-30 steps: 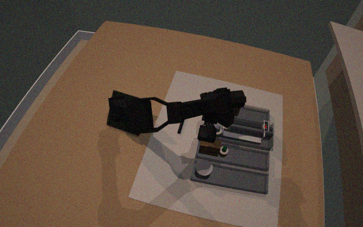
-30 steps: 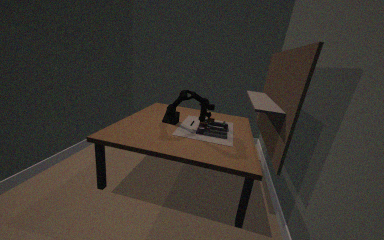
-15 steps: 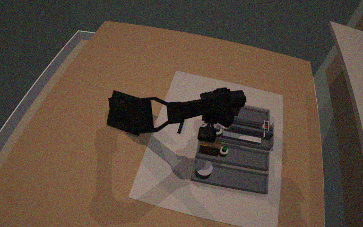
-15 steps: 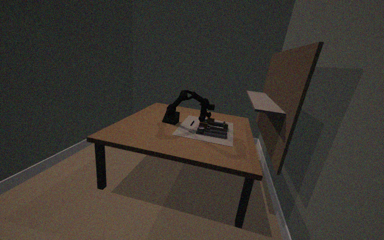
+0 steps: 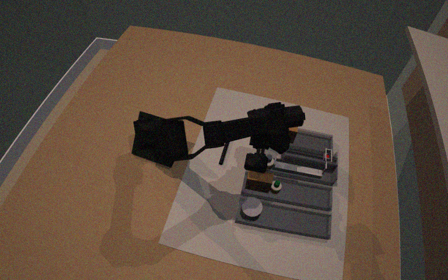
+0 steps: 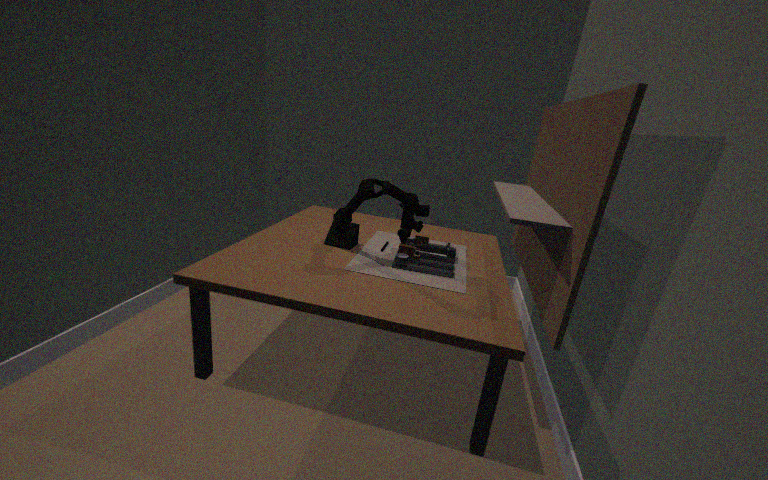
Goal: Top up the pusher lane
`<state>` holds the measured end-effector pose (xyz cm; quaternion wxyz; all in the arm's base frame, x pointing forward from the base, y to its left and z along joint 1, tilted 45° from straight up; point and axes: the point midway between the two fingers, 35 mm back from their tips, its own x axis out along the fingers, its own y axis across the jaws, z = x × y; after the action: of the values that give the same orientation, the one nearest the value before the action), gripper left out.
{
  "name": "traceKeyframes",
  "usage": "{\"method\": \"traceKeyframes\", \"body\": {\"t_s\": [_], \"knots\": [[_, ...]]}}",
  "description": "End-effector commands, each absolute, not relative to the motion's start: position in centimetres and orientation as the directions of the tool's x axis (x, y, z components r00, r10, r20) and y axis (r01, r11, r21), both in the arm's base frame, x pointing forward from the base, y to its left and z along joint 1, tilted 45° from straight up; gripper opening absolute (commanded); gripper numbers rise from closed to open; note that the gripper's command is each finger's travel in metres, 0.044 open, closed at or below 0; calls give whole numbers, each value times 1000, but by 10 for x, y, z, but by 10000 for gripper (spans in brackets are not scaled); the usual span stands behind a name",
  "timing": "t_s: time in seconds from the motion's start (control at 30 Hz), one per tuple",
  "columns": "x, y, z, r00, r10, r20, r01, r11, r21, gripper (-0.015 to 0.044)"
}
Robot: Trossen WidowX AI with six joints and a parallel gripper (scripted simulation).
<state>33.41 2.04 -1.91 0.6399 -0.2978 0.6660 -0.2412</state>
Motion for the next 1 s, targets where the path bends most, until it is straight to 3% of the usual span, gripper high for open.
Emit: {"method": "traceKeyframes", "body": {"t_s": [0.0,0.77,0.97], "knots": [[331,22,-18,-6,-701,-713,-82,711,-698,289],[255,19,-14,-10,-701,-713,-85,711,-698,289],[264,44,10,-10,-700,-714,-85,712,-696,289]]}}
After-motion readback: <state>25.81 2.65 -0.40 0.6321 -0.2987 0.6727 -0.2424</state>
